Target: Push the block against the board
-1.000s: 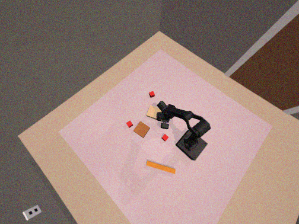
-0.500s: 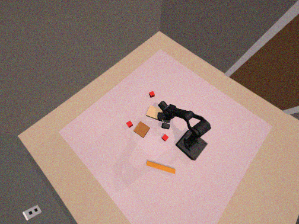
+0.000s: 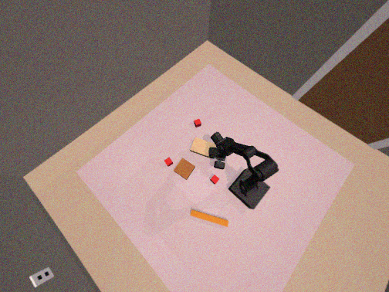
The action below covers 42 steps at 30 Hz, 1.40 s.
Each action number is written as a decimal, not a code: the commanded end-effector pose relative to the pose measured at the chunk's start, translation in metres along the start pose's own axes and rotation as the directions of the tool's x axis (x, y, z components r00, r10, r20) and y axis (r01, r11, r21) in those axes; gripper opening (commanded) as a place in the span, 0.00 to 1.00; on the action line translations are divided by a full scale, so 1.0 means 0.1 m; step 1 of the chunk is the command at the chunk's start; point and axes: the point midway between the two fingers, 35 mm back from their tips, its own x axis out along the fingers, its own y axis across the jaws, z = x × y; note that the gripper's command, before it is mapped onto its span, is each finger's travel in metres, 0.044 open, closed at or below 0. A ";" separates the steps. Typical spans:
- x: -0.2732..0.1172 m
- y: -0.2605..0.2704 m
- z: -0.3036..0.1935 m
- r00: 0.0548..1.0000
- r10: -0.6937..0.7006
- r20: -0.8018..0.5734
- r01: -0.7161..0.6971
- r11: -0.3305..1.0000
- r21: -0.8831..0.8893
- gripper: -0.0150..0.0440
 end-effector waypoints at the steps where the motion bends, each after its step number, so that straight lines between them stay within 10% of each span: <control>1: 0.00 0.01 -0.08 1.000 0.000 0.005 0.000 1.000 -0.003 0.25; 19: -0.56 -0.01 -0.08 1.000 0.000 0.005 0.000 1.000 0.020 0.25; 42: -0.62 -0.52 0.24 1.000 -0.001 0.007 -0.004 0.694 0.720 0.25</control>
